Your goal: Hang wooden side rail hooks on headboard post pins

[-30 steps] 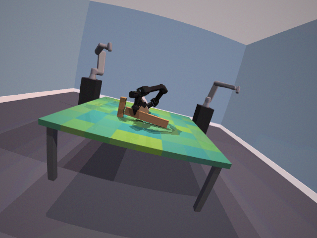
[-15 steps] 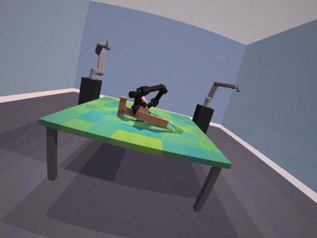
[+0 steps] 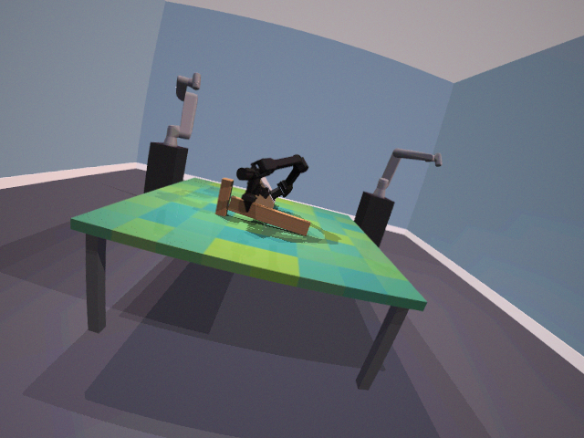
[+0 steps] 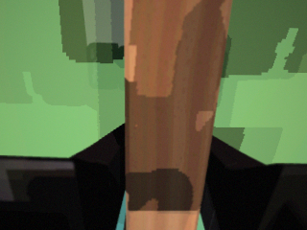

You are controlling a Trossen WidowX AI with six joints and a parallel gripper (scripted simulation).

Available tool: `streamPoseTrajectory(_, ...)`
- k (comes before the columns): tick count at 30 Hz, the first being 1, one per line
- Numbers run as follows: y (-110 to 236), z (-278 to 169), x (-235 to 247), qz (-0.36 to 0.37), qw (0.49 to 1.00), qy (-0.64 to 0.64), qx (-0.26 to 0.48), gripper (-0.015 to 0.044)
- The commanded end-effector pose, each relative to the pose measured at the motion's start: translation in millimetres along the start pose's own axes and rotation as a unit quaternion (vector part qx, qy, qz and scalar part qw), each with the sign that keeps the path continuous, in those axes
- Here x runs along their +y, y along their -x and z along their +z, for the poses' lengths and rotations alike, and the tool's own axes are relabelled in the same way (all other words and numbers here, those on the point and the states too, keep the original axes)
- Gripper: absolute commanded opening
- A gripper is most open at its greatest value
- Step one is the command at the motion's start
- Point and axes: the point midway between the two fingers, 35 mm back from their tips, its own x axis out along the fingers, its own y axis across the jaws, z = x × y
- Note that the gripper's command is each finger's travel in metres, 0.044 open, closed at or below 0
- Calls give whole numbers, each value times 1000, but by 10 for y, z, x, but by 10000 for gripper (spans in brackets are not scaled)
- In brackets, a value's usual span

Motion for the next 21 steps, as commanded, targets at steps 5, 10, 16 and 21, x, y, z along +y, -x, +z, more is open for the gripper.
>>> streamPoseTrajectory(5,31,-36,-17,-5,1000,1,2,0)
streamPoseTrajectory(10,35,-40,-20,-5,1000,1,2,0)
streamPoseTrajectory(16,41,-47,-13,-5,1000,1,2,0)
streamPoseTrajectory(21,44,-52,-8,-5,1000,1,2,0)
